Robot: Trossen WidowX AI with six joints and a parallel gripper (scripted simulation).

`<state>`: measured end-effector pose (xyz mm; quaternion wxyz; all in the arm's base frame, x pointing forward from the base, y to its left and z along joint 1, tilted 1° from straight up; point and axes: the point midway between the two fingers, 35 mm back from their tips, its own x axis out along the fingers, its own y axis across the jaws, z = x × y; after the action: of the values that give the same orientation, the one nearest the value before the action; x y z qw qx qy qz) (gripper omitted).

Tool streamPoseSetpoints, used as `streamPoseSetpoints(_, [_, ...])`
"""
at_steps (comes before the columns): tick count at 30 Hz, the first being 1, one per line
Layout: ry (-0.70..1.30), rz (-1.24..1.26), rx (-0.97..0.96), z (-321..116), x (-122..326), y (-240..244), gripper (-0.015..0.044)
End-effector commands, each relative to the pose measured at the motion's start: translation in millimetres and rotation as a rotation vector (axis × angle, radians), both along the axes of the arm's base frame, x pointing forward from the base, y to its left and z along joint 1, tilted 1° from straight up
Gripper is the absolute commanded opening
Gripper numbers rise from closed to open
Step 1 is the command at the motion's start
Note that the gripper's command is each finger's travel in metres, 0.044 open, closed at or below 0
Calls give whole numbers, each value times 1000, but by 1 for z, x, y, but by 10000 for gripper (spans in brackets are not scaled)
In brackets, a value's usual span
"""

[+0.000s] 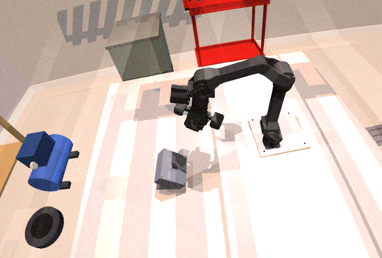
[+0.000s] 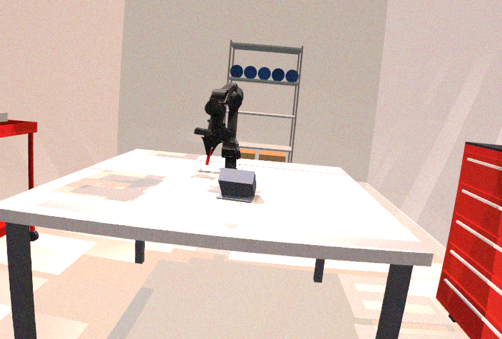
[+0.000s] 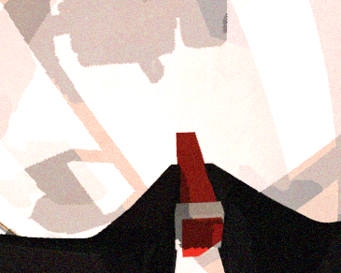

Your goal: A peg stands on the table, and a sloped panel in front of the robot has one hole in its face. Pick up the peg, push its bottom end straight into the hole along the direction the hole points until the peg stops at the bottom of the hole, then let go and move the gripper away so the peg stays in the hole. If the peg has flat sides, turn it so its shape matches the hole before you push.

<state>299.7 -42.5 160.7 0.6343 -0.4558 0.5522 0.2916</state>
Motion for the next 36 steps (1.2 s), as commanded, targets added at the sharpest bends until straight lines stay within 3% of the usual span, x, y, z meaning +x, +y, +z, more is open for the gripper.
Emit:
streamPoseSetpoints(1, [-17, -30, -2, 0, 0, 3, 0])
streamPoseSetpoints(36, [-164, -250, 44, 5, 8, 34, 0])
